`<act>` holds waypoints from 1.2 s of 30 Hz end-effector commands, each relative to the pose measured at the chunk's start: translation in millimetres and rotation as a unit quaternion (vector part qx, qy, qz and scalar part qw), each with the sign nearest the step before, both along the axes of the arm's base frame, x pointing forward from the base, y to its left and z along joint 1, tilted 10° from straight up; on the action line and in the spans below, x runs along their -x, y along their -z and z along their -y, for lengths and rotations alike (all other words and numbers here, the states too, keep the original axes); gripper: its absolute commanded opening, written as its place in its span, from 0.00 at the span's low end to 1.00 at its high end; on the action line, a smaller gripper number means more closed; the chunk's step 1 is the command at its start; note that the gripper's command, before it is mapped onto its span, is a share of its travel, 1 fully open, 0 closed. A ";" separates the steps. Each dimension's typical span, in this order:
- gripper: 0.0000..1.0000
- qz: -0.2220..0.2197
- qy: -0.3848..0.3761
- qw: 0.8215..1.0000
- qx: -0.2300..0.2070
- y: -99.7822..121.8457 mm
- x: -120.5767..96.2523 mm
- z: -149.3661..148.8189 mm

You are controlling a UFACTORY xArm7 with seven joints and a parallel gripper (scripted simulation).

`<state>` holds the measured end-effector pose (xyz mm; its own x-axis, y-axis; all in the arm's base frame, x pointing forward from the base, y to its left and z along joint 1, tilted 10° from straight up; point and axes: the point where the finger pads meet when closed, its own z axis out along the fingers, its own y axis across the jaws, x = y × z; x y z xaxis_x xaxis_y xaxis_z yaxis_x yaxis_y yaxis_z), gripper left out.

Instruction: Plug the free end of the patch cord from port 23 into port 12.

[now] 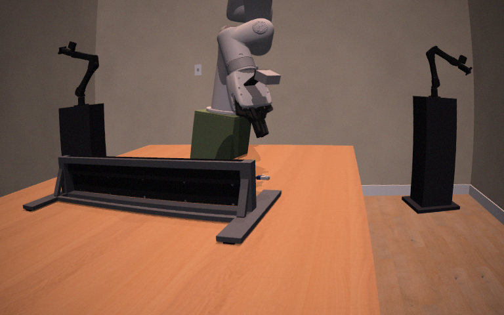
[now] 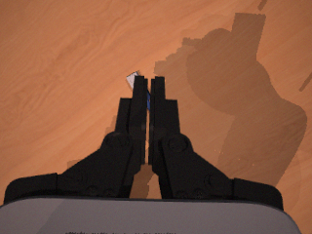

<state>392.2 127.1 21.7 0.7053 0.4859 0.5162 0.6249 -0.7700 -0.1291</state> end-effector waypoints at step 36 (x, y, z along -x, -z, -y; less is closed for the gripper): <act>0.00 0.184 0.352 0.914 -0.077 -57.9 -63.7 42.3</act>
<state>447.7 94.4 71.1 0.6299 -0.0533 0.7749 0.1260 -0.9774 -0.1697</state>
